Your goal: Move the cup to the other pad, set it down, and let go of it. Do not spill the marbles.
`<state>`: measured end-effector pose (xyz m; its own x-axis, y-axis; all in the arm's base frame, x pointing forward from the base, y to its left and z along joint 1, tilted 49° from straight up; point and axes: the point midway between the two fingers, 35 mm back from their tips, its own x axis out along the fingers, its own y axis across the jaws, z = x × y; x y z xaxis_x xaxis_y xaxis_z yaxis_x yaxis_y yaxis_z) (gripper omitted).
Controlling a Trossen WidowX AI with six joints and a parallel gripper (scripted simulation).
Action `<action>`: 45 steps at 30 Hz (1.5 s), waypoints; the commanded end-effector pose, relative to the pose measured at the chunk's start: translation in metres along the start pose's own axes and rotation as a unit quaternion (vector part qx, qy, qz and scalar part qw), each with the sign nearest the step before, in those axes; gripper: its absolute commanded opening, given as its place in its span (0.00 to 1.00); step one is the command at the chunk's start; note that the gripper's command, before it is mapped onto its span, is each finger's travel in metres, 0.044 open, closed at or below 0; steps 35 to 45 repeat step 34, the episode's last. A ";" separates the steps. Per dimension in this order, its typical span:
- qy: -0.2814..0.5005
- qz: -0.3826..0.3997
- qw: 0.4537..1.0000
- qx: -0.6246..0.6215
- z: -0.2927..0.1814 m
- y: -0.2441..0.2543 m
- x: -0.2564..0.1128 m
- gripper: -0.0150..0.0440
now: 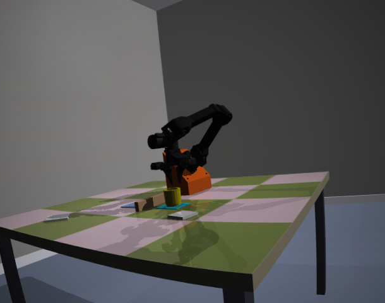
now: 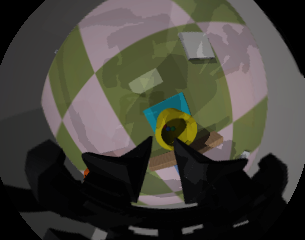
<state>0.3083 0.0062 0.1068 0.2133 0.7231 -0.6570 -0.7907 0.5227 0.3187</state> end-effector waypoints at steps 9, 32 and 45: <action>0.000 0.000 1.000 0.000 0.000 0.000 -0.001 0.95; -0.002 -0.002 1.000 0.000 0.001 -0.003 -0.059 1.00; -0.002 -0.002 1.000 0.000 0.001 -0.003 -0.059 1.00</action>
